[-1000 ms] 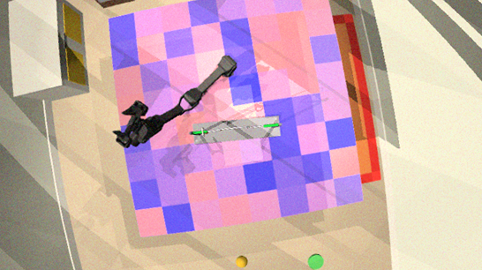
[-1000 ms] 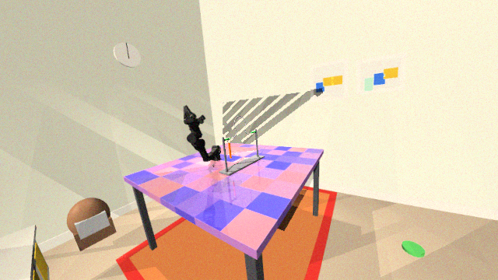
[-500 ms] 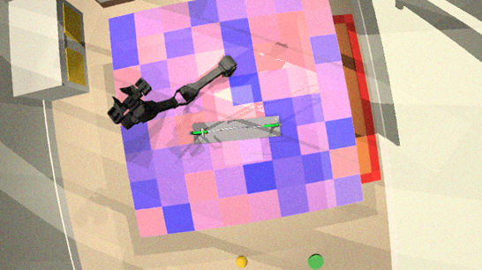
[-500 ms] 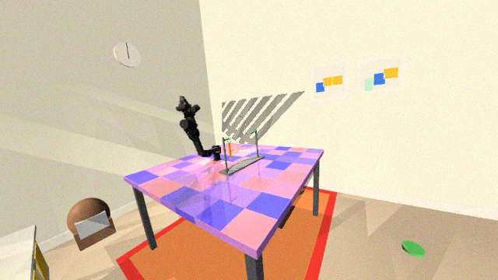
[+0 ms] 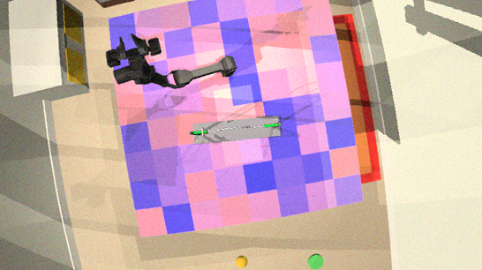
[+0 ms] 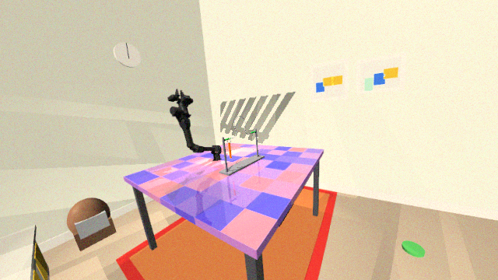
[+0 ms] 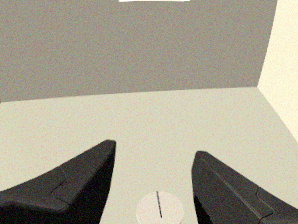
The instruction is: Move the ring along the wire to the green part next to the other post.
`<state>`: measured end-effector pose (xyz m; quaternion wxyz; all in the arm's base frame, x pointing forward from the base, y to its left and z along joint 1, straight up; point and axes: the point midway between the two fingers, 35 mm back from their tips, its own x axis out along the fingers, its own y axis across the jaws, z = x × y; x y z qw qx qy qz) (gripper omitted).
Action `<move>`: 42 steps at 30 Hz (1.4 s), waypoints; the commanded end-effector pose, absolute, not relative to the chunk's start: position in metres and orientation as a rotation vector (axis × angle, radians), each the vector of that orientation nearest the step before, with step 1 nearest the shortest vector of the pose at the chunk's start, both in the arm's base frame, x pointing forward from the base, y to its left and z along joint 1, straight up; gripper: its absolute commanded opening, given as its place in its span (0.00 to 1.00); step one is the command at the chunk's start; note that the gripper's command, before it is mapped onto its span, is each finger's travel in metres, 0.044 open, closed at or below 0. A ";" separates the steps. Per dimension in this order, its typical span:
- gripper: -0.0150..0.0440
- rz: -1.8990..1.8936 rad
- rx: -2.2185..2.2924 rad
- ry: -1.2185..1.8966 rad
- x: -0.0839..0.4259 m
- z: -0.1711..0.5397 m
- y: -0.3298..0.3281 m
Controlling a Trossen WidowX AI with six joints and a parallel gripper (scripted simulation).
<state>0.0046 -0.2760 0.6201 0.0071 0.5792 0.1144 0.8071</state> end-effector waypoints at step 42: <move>0.53 1.255 0.778 -0.386 0.072 0.609 0.122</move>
